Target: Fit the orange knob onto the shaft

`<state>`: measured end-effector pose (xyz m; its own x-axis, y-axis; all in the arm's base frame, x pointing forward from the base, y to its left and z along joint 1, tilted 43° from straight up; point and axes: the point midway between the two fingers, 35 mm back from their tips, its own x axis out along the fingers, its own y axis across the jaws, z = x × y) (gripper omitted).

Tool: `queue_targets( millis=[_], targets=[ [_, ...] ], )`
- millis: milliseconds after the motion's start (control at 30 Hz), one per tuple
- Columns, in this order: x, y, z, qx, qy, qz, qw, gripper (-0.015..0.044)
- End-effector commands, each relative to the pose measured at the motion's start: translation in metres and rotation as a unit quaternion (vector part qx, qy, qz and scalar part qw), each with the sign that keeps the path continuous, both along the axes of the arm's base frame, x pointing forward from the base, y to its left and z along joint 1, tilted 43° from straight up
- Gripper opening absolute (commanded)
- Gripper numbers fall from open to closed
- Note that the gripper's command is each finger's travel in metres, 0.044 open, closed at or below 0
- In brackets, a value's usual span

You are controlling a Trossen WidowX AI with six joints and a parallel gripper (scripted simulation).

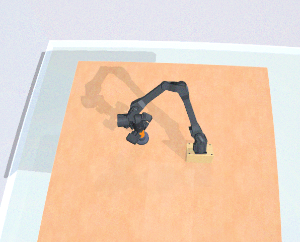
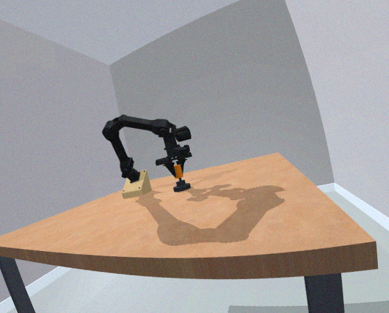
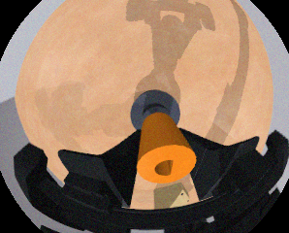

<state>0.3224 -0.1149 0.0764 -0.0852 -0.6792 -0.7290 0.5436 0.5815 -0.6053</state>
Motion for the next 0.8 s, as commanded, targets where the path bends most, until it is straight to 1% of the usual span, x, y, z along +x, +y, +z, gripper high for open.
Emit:
queue_targets(
  millis=[0, 300, 367, 533, 767],
  targets=[
    [0.0007, -0.0009, 0.0, -0.001, -0.001, 0.0, 1.0, 0.0],
    [0.0031, 0.0012, 0.0045, -0.001, -0.001, 0.0, 1.0, 0.0],
    [0.0032, 0.0012, 0.0046, -0.003, -0.01, -0.01, 1.0, 0.0],
    [0.0032, 0.0004, 0.0036, -0.01, -0.069, -0.073, 0.995, 0.0],
    [0.0019, -0.0001, 0.0013, -0.01, -0.072, -0.077, 0.994, 0.0]
  ],
)
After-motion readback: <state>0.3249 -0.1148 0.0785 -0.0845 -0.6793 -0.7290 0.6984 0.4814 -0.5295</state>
